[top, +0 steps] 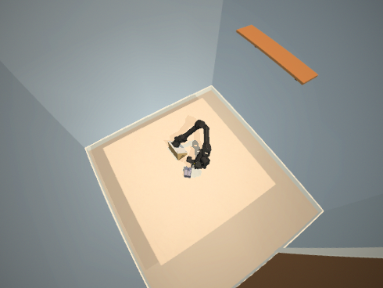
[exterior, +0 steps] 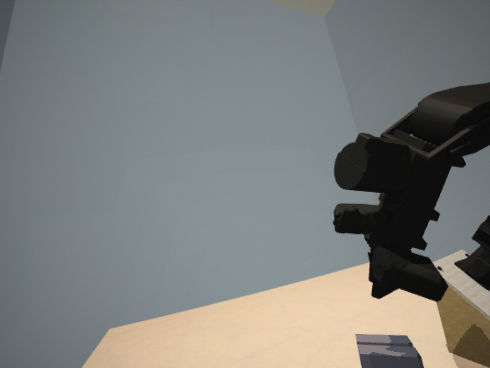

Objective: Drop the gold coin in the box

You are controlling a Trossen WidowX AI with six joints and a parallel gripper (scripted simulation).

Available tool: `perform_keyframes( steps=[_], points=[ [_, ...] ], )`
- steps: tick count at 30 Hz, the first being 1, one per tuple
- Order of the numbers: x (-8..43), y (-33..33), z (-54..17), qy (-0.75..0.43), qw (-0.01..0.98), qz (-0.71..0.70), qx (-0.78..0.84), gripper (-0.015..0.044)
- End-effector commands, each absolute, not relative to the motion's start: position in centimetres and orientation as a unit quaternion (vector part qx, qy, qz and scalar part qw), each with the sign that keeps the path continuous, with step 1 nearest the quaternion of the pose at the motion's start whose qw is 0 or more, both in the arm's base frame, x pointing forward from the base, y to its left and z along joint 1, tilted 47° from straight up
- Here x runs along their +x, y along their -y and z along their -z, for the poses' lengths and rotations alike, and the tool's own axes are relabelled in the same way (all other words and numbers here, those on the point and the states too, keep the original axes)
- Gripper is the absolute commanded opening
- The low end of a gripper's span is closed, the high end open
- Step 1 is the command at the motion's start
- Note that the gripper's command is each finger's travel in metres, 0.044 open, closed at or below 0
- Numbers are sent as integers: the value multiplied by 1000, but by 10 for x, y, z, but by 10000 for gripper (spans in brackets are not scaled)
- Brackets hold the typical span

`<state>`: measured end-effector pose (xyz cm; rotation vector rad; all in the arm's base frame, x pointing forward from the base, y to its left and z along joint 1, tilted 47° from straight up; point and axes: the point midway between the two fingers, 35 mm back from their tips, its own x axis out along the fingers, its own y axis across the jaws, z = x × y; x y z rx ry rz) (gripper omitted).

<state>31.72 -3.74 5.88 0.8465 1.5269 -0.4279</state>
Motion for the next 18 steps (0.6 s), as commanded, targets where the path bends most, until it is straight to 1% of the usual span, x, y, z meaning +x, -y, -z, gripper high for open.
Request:
perform_keyframes(
  steps=[1, 6, 18],
  points=[
    [263, -20, -58, -700, 641, -136, 284, 161],
    [241, -49, -66, -649, 653, -304, 246, 161],
    [239, -49, -65, -644, 654, -314, 243, 161]
  ],
)
